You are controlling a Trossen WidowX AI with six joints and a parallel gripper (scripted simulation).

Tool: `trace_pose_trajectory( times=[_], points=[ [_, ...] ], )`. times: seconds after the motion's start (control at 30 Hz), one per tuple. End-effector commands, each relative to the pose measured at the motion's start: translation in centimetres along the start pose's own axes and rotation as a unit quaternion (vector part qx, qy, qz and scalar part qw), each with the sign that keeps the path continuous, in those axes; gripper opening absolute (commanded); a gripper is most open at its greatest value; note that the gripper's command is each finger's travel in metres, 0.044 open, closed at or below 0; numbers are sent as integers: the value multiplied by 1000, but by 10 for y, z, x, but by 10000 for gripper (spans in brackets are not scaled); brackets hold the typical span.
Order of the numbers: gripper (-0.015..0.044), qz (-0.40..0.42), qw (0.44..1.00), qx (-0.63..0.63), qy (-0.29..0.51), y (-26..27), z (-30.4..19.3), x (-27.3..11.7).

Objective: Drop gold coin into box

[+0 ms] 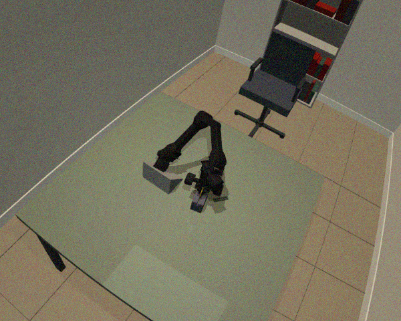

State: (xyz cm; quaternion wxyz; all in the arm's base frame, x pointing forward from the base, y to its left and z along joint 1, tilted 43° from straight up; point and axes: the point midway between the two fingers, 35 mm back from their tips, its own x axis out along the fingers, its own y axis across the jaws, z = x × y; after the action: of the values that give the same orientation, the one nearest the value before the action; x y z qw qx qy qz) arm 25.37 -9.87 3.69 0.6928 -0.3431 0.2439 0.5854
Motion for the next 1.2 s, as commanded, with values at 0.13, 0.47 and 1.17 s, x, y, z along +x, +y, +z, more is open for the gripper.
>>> trace_pose_trajectory(
  times=[0.13,0.47,1.17],
  points=[
    [0,0,1000,3,-3,0,1,5],
    [161,0,1000,0,0,0,0,2],
    [440,1,1000,3,-5,3,3,-57]
  ],
)
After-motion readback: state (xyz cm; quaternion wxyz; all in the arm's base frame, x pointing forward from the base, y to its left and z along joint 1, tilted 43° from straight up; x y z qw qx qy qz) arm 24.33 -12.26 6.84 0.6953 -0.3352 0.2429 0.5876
